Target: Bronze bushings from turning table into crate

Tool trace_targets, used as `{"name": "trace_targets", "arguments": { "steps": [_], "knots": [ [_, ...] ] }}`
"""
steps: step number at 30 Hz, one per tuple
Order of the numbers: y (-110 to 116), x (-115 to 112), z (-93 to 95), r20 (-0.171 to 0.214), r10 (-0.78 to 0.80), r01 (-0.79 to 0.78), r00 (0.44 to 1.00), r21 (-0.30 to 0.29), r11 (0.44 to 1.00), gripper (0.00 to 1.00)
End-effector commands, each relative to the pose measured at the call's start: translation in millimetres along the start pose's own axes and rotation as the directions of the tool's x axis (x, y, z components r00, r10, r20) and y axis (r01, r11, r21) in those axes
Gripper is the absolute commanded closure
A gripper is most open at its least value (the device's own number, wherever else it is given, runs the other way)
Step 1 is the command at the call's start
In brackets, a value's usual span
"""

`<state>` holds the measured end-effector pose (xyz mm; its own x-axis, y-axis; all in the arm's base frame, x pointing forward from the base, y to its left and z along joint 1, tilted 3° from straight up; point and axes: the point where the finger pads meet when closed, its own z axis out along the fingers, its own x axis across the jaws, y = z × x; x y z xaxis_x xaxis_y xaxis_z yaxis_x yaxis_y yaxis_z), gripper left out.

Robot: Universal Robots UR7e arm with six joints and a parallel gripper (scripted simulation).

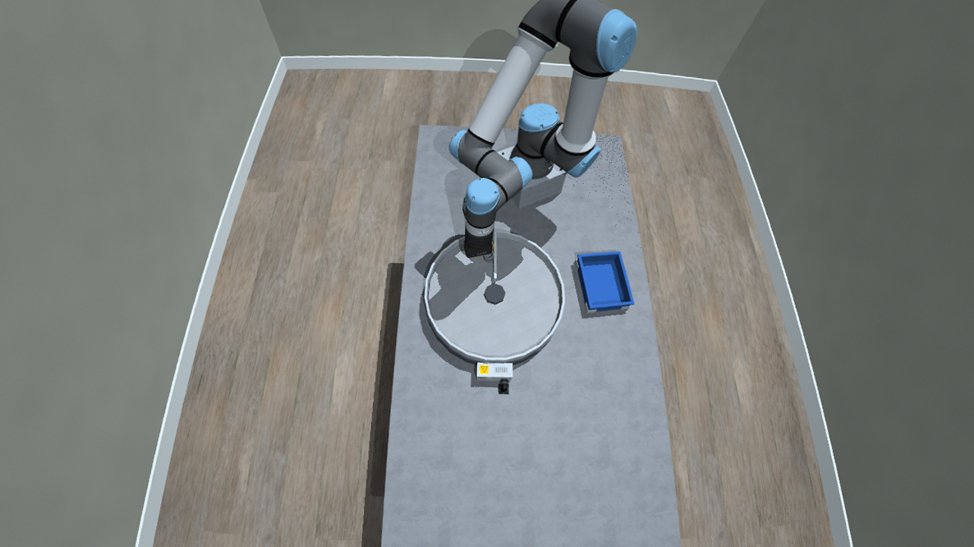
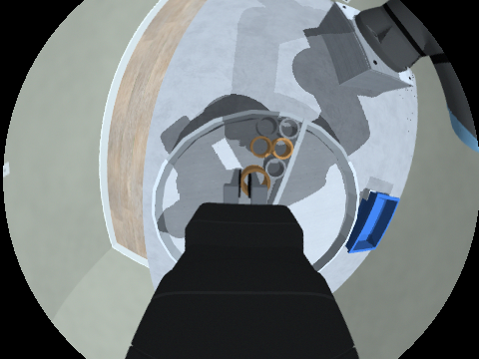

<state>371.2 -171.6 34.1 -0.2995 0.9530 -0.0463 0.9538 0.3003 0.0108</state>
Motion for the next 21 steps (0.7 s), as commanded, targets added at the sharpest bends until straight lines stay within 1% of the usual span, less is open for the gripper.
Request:
{"name": "trace_targets", "arguments": {
  "steps": [1, 5, 10, 21],
  "knots": [
    [0, 0, -0.6, 0.0, 0.0, 0.0, 1.0, 0.0, 1.0, 1.0],
    [0, 0, -0.6, 0.0, 0.0, 0.0, 1.0, 0.0, 1.0, 1.0],
    [0, 0, -17.1, 0.0, 0.0, 0.0, 1.0, 0.0, 1.0, 1.0],
    [0, 0, -17.1, 0.0, 0.0, 0.0, 1.0, 0.0, 1.0, 1.0]
  ]
}}
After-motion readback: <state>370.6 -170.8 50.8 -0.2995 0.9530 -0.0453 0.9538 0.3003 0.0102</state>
